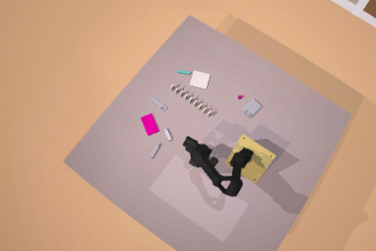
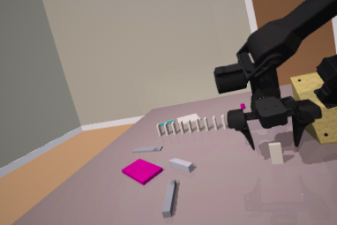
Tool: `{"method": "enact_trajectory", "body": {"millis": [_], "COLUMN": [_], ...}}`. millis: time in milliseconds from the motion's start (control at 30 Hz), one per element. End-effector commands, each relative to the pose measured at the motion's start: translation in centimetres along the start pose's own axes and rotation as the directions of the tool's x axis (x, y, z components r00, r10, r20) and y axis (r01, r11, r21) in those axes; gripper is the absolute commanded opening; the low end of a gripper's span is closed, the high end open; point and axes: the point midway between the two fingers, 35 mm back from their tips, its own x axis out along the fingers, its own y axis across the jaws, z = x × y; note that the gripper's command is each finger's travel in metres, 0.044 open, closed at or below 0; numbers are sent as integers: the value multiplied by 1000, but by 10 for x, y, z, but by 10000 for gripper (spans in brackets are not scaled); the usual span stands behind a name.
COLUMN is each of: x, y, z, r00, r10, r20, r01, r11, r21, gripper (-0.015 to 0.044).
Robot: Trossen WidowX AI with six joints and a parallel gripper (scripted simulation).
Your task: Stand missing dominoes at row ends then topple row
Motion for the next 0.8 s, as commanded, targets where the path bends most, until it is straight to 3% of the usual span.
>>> {"method": "enact_trajectory", "body": {"millis": [0,233,633,767], "x": [6,15,15,15], "y": [1,1,1,1], "z": [1,1,1,1], "r00": [1000,1000,1000,1000], "r10": [2,2,2,2], "r20": [7,7,7,7], "r01": [-2,-2,-2,-2], "r11": [1000,1000,1000,1000], "r21": [5,5,5,5], "gripper": [440,440,125,107]}}
